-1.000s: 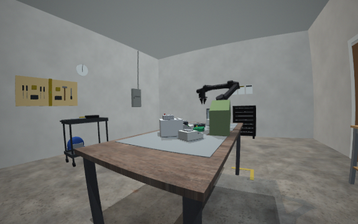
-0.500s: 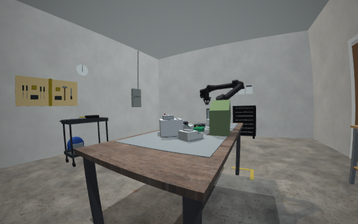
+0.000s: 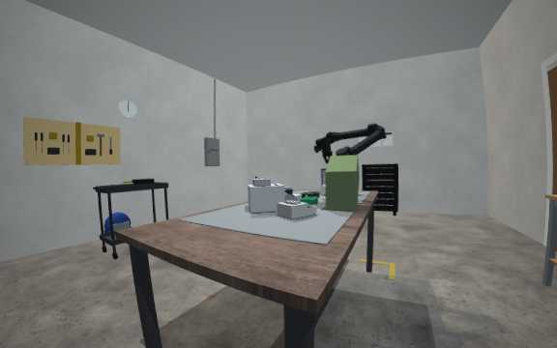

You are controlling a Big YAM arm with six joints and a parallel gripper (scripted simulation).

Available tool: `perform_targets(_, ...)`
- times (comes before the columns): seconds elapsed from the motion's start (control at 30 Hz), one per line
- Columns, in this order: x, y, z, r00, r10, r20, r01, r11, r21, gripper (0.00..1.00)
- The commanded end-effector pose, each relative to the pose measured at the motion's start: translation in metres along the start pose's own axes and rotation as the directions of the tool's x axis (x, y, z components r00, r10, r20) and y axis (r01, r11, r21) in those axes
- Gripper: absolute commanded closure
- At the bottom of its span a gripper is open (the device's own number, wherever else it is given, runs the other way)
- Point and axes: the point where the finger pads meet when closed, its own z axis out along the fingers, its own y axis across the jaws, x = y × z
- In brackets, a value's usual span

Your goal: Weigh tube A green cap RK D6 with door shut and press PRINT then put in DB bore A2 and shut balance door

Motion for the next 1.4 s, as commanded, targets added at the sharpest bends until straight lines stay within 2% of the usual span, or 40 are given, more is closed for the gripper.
perform_targets(0.0, 0.018, 0.004, 0.004, 0.989, -0.146, -0.004, 0.146, 0.989, -0.001, 0.70)
perform_targets(0.1, 0.042, 0.016, 0.007, 0.967, -0.253, -0.015, 0.253, 0.967, -0.005, 0.70)
perform_targets(0.3, 0.035, 0.013, 0.007, 0.962, -0.273, -0.014, 0.273, 0.962, -0.005, 0.70)
perform_targets(1.37, 0.037, 0.011, 0.003, 0.964, -0.265, -0.004, 0.265, 0.964, 0.001, 0.70)
